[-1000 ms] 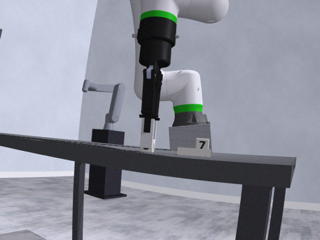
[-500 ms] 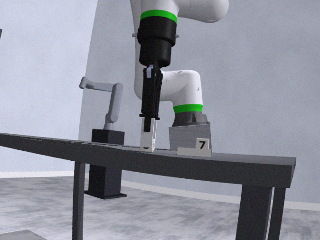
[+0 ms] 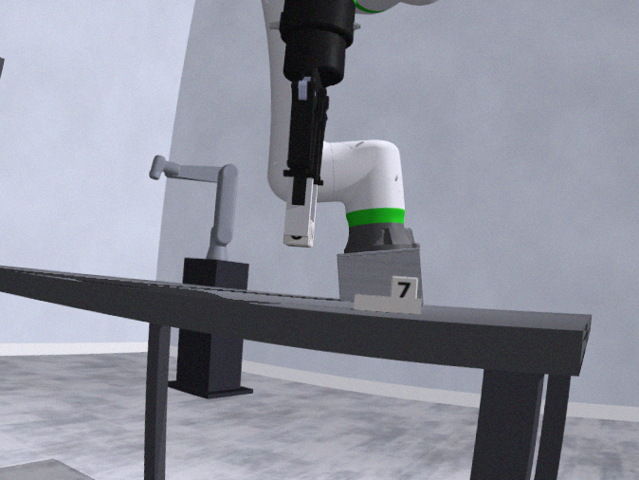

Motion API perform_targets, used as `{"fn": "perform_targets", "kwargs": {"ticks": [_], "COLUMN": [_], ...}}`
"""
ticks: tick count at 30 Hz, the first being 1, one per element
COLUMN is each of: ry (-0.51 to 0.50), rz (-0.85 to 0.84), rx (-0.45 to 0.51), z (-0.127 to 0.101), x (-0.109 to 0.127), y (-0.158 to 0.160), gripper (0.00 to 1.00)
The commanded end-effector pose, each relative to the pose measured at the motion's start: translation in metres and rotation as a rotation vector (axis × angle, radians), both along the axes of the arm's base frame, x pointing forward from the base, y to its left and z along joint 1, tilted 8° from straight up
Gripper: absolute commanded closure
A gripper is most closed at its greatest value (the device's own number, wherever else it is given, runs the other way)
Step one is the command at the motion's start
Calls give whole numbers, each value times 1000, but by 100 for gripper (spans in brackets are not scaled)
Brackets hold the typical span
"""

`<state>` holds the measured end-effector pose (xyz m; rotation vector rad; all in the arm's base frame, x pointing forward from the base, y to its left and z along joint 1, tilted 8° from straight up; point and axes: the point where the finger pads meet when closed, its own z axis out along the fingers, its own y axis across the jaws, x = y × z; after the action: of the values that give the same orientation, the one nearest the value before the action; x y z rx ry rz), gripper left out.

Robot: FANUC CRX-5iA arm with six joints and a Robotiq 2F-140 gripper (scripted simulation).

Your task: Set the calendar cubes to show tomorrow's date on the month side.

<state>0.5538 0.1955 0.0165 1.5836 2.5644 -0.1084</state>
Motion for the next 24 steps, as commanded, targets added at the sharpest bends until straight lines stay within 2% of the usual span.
{"fn": "perform_targets", "kwargs": {"ticks": [1, 15, 18, 20, 22, 24], "ry": [1, 1, 1, 1, 1, 1], "rz": [0, 0, 2, 2, 4, 5], "rx": [0, 0, 0, 0, 0, -1], "z": [26, 33, 32, 32, 31, 30], "x": [-2, -3, -17, -17, -34, -40], "y": [3, 5, 37, 37, 69, 79], "gripper": [76, 76, 76, 76, 76, 76]}}
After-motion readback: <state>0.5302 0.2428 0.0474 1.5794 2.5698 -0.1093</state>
